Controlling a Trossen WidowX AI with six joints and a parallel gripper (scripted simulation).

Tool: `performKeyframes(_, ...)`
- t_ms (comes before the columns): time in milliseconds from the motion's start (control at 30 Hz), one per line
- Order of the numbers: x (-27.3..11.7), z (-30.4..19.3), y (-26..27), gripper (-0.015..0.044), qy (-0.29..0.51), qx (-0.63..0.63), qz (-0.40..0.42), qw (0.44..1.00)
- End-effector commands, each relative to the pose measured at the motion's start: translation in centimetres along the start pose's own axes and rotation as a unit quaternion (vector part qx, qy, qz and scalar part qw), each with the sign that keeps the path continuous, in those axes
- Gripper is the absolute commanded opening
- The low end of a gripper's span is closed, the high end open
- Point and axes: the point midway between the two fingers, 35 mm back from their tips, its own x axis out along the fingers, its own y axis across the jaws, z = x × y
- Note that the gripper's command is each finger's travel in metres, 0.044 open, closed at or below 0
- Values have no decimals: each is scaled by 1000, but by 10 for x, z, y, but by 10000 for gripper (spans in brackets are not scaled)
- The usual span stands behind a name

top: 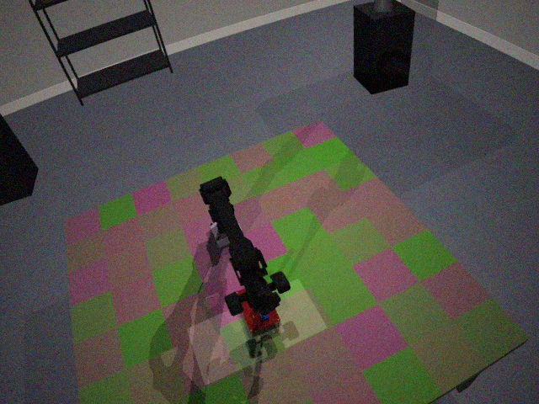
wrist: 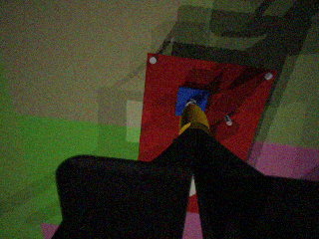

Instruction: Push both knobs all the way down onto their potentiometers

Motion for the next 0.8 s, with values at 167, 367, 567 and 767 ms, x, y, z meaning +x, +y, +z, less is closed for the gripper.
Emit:
performKeyframes(167, 10, 0, -1, 0, 2, -2, -2, 1000)
performKeyframes(367, 11, 0, -1, 0, 2, -2, -2, 1000)
performKeyframes(567, 14, 0, -1, 0, 2, -2, -2, 1000)
performKeyframes(767, 14, 0, -1, 0, 2, -2, -2, 1000)
